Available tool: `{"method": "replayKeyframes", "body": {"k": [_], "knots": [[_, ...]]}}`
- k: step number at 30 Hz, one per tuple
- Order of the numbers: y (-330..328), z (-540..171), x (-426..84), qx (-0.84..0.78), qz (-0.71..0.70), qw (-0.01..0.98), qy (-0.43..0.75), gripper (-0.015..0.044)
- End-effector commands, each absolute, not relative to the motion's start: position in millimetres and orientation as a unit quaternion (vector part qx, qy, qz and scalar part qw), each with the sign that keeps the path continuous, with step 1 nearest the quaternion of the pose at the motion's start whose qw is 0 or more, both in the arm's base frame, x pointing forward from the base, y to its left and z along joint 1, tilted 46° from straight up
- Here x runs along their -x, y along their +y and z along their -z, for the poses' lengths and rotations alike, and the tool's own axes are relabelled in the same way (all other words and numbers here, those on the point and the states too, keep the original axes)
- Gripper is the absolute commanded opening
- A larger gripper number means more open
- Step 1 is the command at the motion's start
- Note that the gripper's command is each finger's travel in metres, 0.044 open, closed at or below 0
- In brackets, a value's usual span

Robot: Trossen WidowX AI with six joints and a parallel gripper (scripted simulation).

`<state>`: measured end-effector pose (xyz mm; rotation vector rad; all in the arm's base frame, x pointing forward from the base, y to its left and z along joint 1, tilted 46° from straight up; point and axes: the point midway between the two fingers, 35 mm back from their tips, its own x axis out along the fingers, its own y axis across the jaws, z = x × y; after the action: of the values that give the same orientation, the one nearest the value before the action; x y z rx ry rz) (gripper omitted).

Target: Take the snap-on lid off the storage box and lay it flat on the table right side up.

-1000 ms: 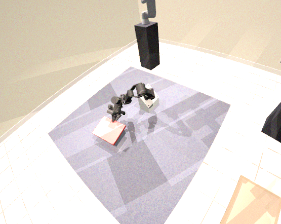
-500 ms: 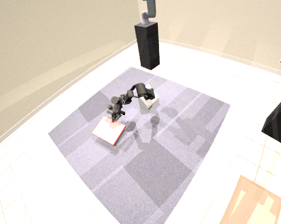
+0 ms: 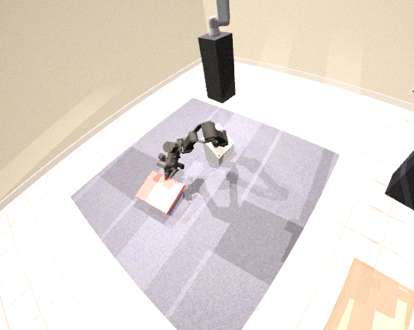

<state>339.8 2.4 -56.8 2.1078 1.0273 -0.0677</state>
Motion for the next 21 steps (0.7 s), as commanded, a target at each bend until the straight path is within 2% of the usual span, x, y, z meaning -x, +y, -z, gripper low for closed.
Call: {"method": "replayKeyframes", "body": {"k": [1, 21], "knots": [[-1.6, 52.5, -341.1, -0.828, 0.025, 0.388, 0.404, 0.0000], [-18.5, 33.3, -350.0, -0.828, 0.025, 0.389, 0.404, 0.0000]]}}
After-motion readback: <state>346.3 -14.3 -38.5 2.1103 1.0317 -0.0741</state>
